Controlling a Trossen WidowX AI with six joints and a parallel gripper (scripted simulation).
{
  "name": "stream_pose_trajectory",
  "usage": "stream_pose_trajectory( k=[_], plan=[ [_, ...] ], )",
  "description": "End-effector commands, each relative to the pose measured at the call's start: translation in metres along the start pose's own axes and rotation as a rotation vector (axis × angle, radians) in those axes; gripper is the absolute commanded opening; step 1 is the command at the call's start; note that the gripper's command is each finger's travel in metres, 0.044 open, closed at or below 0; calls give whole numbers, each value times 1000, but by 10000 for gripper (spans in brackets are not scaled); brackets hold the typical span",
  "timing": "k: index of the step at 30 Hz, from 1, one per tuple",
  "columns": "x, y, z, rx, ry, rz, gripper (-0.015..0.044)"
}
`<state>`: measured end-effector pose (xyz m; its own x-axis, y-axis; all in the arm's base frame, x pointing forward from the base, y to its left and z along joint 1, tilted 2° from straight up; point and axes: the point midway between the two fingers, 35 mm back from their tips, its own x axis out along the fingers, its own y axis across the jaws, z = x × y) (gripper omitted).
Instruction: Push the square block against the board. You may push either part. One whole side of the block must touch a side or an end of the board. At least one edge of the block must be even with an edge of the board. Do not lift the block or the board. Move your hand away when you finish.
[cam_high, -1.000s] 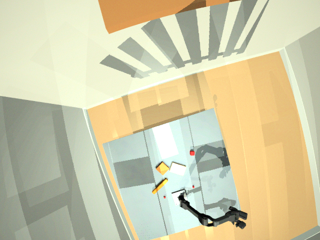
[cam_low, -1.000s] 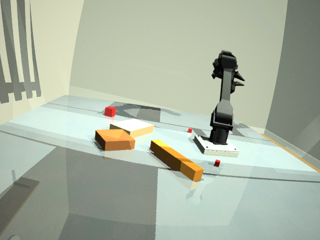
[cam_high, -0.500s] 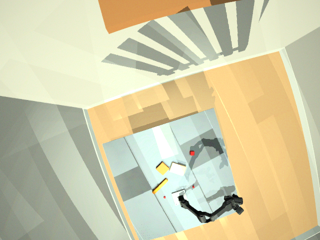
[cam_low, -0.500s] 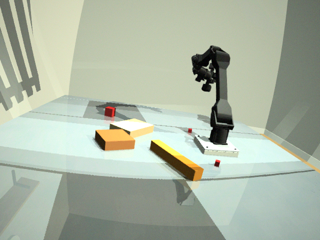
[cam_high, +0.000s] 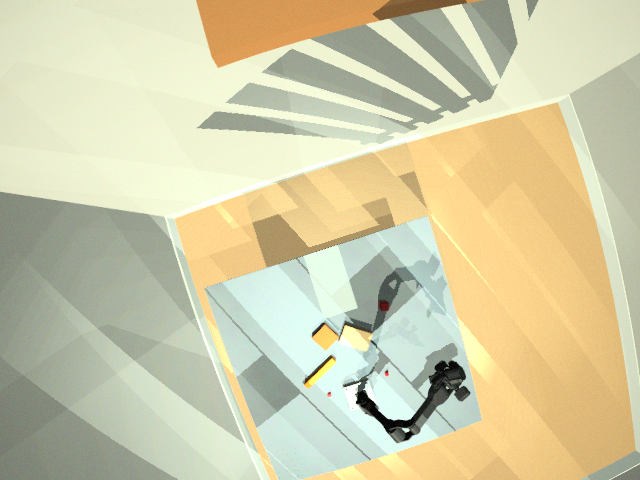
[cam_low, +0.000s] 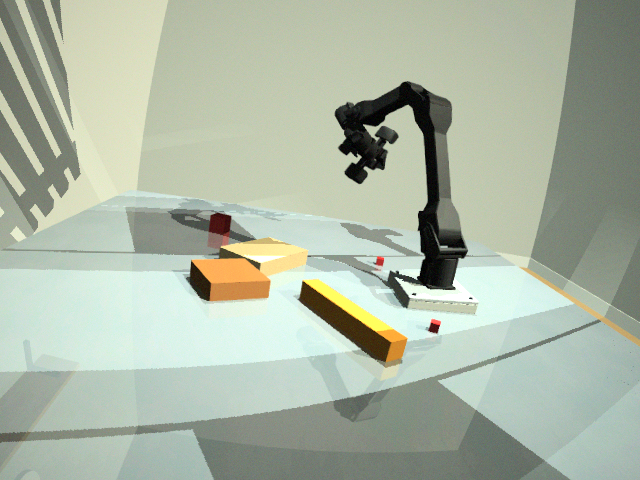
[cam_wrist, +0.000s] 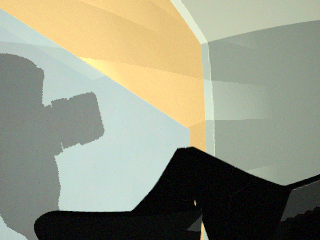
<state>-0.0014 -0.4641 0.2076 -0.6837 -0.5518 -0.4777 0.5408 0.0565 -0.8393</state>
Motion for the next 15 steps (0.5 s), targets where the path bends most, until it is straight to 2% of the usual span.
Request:
stream_pose_trajectory(
  k=[1,8,15],
  plan=[
    [-27,28,7,44,-61,81,0],
    [-91,90,13,131,-163,275,0],
    [-162,151,-3,202,-204,498,0]
  ],
)
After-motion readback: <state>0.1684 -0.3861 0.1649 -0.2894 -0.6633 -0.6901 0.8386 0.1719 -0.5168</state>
